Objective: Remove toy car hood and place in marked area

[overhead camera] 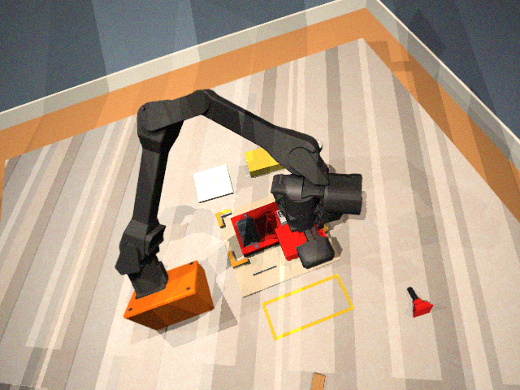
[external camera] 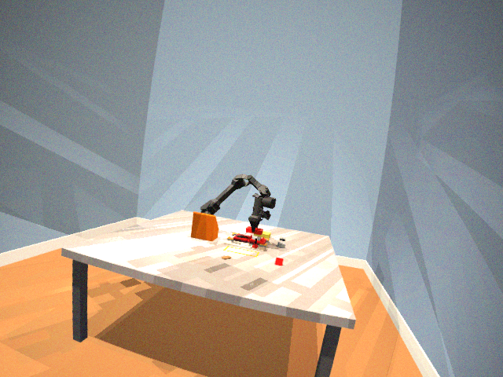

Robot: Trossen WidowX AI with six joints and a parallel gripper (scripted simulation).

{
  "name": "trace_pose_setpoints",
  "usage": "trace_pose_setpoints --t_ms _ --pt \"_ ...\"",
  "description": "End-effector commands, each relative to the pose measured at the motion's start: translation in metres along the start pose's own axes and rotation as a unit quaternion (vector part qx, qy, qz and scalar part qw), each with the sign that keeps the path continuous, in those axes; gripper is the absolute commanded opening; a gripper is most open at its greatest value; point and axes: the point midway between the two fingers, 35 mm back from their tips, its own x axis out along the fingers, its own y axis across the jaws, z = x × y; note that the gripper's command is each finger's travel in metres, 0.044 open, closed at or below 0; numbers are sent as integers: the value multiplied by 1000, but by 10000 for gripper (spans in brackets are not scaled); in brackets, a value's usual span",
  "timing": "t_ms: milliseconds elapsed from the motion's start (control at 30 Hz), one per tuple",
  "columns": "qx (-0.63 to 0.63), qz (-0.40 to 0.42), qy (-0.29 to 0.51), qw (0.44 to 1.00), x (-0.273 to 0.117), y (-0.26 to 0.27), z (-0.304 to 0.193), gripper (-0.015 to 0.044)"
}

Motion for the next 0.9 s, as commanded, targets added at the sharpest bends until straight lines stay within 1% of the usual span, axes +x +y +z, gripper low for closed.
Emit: trace_pose_setpoints --t_ms 0,567,867 --pt "-7 -6 -4 1000 -3 -22 -1 0" --pt "-16 12 -4 1000 -3 -117 -34 0" --pt "-16 13 -4 1000 -1 -121 -35 0"
